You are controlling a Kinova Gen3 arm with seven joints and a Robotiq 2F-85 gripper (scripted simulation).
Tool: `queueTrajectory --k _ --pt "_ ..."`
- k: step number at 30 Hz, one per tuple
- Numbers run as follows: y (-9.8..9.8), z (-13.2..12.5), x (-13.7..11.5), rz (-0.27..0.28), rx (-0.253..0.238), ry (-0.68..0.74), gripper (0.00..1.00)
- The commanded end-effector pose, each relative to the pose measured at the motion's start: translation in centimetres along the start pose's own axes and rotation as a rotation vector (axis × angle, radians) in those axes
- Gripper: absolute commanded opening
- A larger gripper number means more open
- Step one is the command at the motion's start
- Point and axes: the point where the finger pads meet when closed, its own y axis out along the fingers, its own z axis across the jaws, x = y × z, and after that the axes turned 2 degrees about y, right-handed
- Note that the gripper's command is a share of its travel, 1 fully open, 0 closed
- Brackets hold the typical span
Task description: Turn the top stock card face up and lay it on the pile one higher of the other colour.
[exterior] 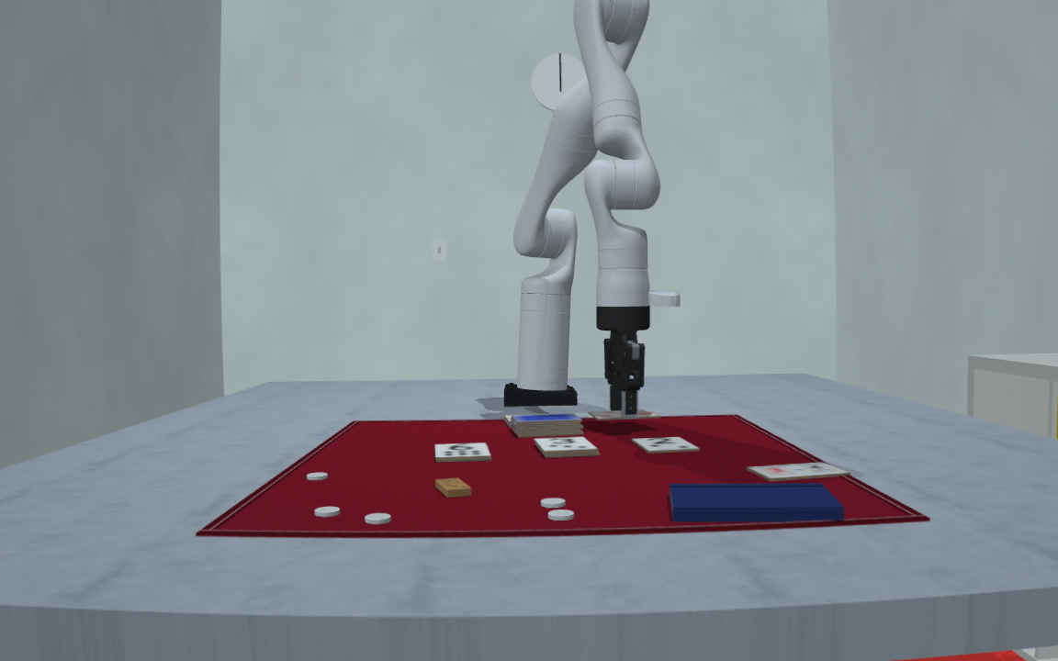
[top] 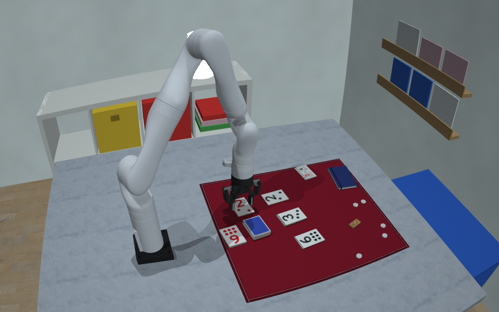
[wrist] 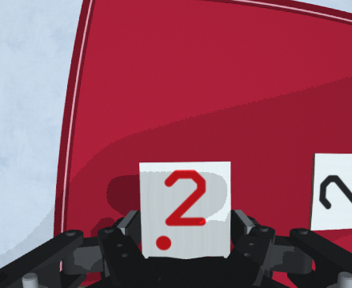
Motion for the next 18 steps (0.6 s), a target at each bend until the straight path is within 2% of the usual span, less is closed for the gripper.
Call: queueTrajectory --k 1,7,18 --pt "-1.1 0.4 -0.2 0.003 0.014 -0.003 0.72" --pt "-2.1 0.4 -0.2 0.003 0.014 -0.003 0.72" --pt "-2.2 0.4 -0.2 0.003 0.014 -0.003 0.72"
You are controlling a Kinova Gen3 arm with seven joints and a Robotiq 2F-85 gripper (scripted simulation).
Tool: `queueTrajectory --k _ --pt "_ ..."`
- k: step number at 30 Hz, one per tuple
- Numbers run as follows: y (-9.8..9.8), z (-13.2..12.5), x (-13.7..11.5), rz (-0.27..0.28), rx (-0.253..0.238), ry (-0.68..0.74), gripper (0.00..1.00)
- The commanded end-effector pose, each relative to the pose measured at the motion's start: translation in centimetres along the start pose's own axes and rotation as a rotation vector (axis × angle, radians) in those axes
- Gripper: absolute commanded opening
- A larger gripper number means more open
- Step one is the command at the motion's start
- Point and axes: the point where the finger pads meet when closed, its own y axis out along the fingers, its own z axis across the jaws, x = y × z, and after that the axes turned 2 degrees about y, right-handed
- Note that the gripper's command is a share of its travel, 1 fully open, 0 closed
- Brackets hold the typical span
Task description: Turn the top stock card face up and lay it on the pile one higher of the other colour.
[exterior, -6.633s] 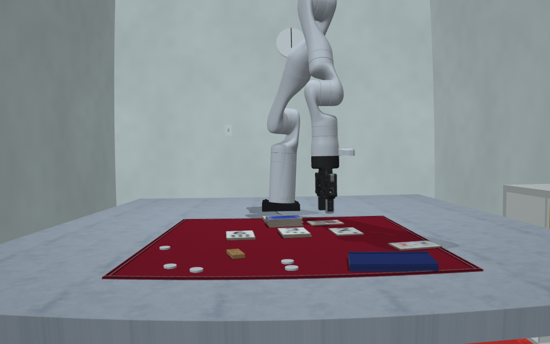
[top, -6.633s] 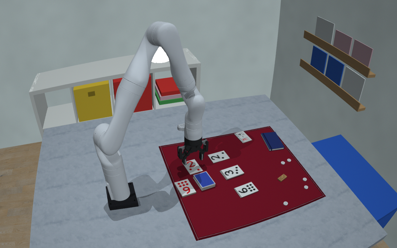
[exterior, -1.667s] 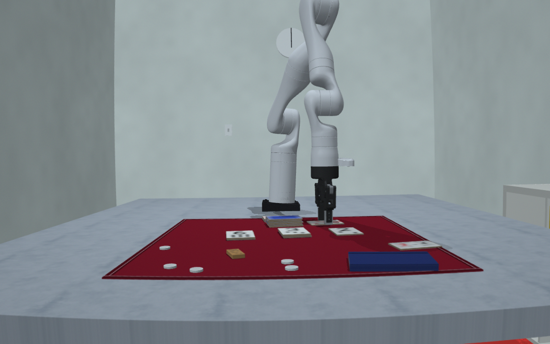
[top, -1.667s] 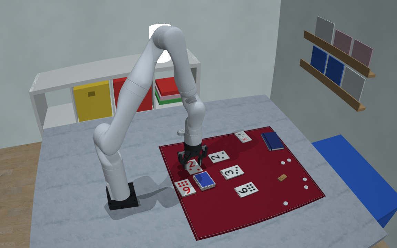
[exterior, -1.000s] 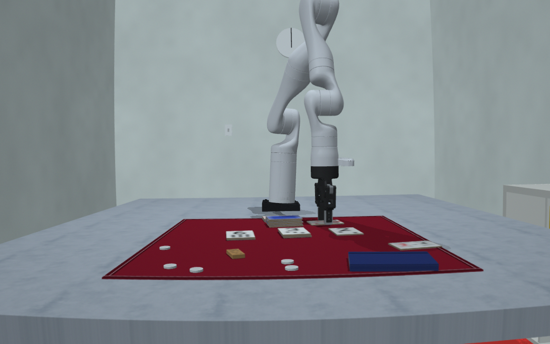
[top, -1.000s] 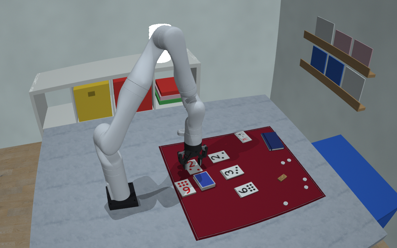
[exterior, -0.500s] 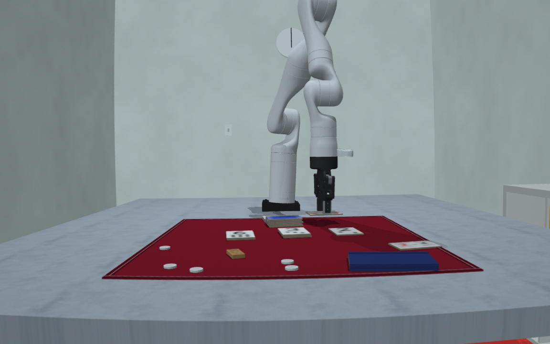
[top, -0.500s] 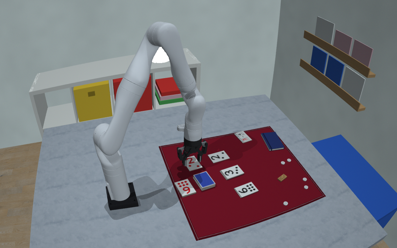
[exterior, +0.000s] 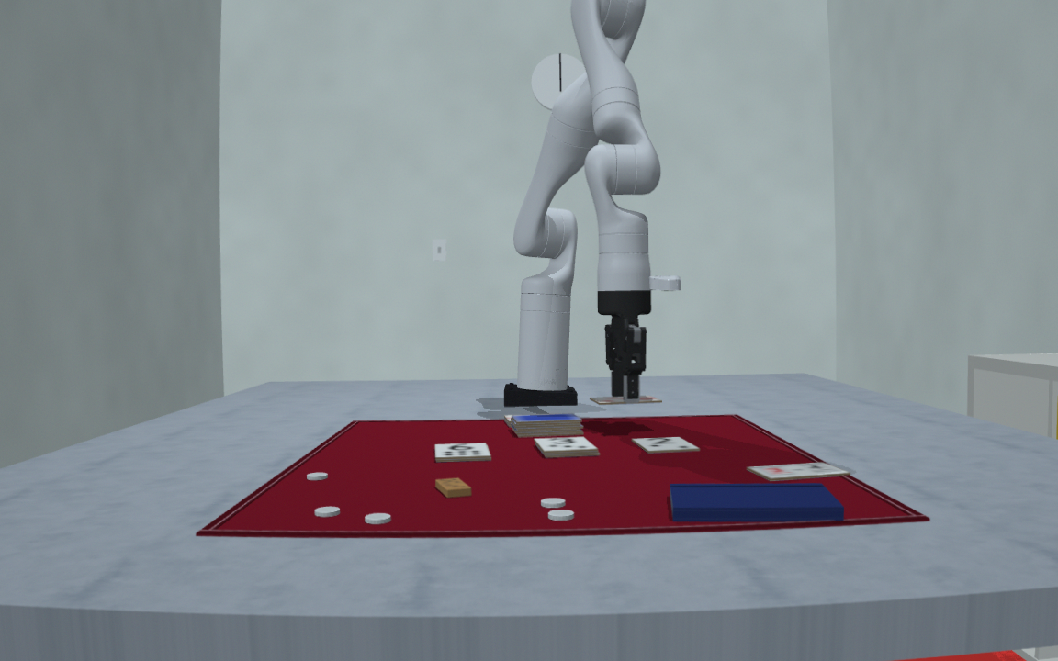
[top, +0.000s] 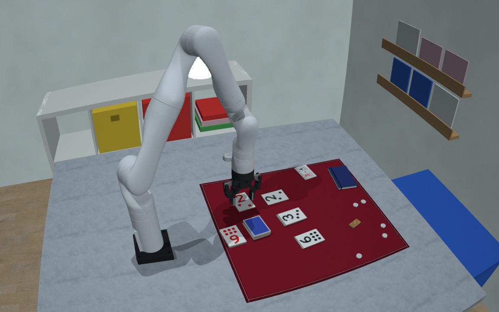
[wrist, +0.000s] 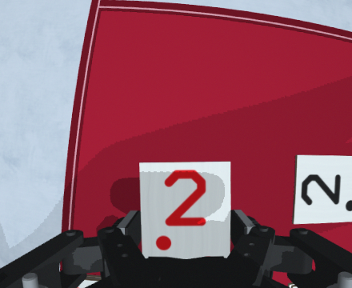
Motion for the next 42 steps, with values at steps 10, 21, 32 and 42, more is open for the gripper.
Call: queueTrajectory --k 10,21,32,42 --pt "-0.07 0.06 -0.02 0.0 0.002 0.0 0.72" --pt "-0.07 0.08 0.0 0.0 0.002 -0.002 0.72" --pt "-0.08 0.27 0.13 0.0 0.002 -0.022 0.72" --pt "-0.11 0.85 0.56 0.0 0.002 -0.082 0.72"
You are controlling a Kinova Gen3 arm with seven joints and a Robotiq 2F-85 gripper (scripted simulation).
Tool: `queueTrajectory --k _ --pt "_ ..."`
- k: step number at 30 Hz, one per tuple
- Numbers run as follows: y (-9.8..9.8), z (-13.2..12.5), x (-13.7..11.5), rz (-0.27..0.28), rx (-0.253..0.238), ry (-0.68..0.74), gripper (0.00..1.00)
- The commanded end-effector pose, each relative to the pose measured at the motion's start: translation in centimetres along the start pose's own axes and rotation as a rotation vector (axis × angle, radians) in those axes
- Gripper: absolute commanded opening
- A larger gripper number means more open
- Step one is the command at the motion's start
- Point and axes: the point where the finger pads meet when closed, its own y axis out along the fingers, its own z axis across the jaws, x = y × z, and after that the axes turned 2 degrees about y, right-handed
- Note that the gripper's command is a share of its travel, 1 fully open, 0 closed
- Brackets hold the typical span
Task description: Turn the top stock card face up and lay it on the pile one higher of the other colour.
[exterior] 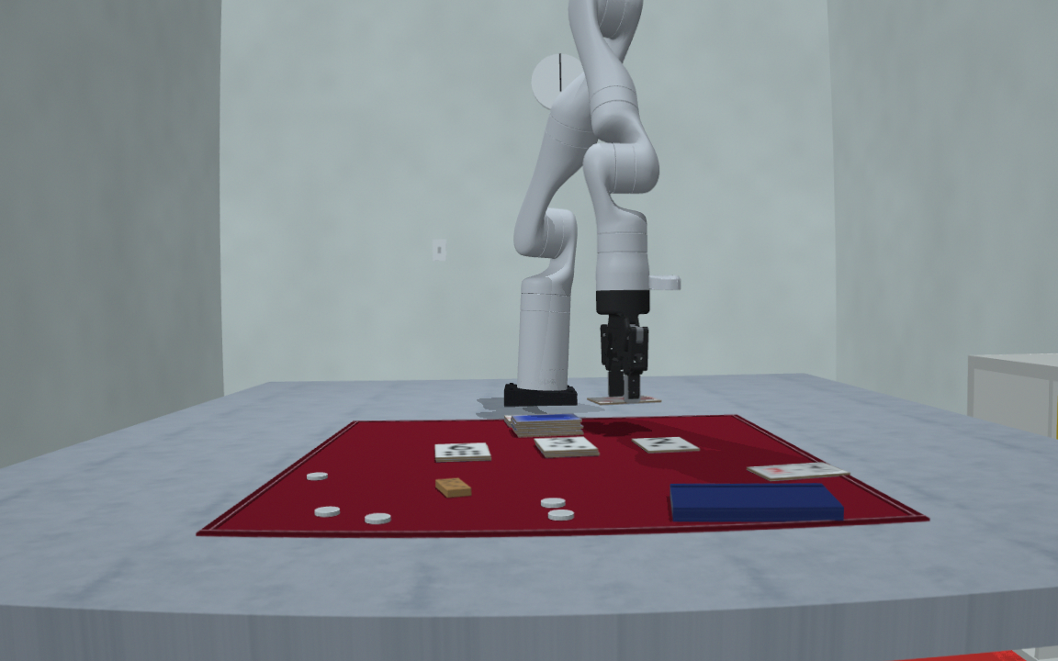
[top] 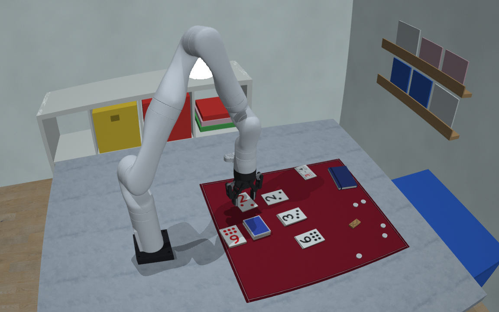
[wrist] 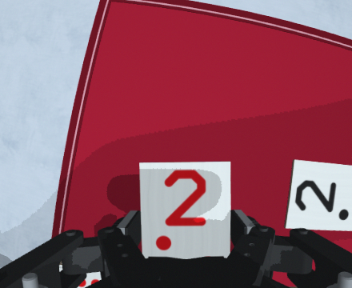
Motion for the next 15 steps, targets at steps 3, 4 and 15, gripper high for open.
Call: queueTrajectory --k 3,4,15 --pt "-0.1 0.5 0.4 0.001 0.002 -0.03 0.72" --pt "-0.1 0.5 0.4 0.001 0.002 -0.03 0.72" --pt "-0.1 1.6 1.4 0.001 0.002 -0.153 0.72"
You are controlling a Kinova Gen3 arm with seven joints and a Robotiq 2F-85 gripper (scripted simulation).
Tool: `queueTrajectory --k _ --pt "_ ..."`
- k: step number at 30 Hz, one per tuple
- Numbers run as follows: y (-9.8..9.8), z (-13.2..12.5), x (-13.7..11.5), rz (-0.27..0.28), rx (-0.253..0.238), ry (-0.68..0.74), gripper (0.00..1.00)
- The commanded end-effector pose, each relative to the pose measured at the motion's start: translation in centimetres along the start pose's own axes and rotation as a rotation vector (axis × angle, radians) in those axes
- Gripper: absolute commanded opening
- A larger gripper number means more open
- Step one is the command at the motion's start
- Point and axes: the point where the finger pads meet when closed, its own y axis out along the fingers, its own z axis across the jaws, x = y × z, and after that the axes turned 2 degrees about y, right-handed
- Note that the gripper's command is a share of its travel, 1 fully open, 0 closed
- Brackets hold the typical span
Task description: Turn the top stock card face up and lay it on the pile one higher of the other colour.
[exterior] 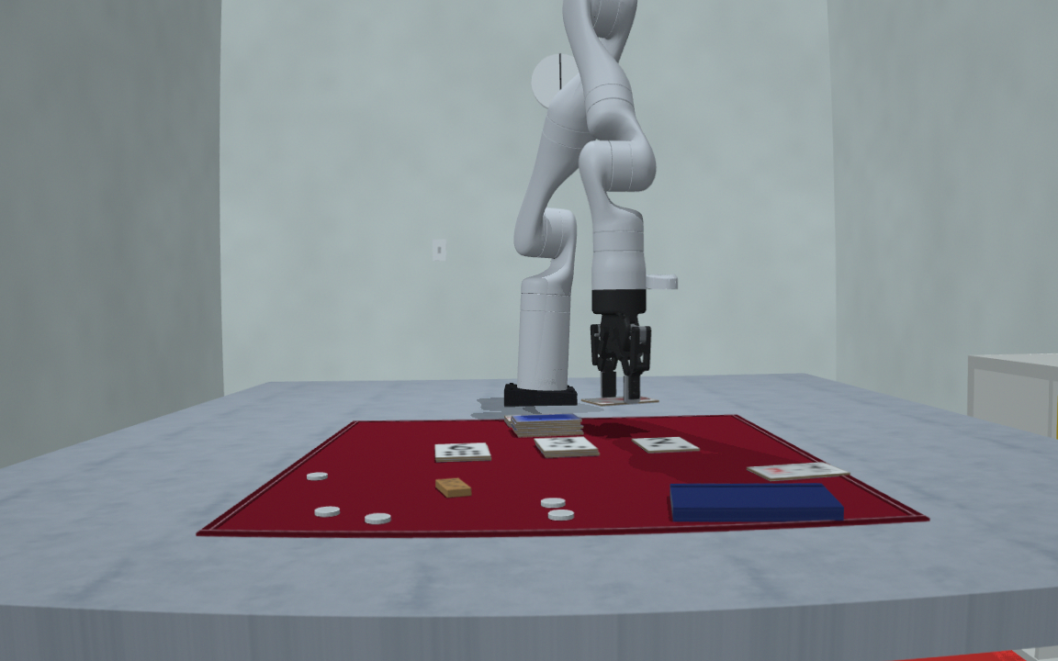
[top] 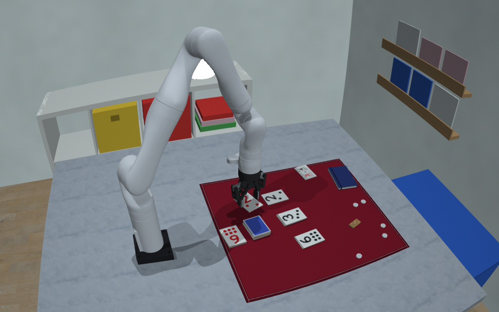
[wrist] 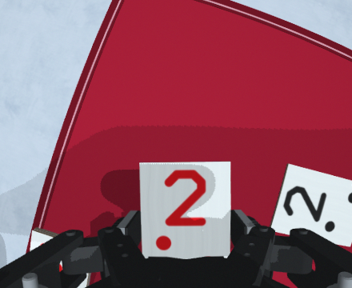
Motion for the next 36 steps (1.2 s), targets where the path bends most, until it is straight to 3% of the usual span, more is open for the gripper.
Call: queueTrajectory --k 1,24,36 --pt "0.0 0.4 0.6 0.001 0.003 -0.018 0.72" --pt "-0.2 3.1 3.8 0.001 0.003 -0.37 0.72" --pt "-0.3 5.1 6.1 0.0 0.003 -0.626 0.72"
